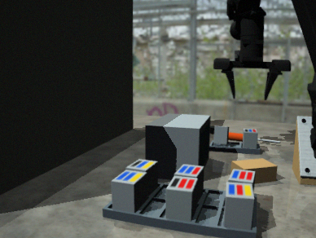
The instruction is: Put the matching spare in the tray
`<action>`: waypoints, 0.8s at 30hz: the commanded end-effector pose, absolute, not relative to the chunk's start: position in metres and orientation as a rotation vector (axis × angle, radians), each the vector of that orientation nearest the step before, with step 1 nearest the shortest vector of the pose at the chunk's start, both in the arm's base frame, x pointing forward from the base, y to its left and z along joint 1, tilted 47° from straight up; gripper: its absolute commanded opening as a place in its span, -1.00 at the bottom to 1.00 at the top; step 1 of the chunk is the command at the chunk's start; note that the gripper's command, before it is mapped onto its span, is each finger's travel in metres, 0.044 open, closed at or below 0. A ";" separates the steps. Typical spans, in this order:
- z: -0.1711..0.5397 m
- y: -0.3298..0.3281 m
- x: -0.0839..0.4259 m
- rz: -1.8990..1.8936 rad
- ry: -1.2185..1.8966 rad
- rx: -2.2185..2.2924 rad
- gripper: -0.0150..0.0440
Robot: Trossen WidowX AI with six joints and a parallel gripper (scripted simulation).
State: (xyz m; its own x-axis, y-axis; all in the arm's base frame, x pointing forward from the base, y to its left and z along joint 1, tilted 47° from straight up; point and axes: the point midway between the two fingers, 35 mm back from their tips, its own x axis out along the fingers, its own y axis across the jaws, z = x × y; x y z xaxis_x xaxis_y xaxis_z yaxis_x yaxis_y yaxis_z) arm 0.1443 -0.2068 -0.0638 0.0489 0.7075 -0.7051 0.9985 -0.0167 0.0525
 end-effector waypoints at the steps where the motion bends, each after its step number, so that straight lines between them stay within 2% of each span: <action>1: -0.076 -0.185 0.143 -0.683 1.725 1.794 0.53; 24: -0.093 -0.166 0.144 -0.683 1.725 1.794 0.53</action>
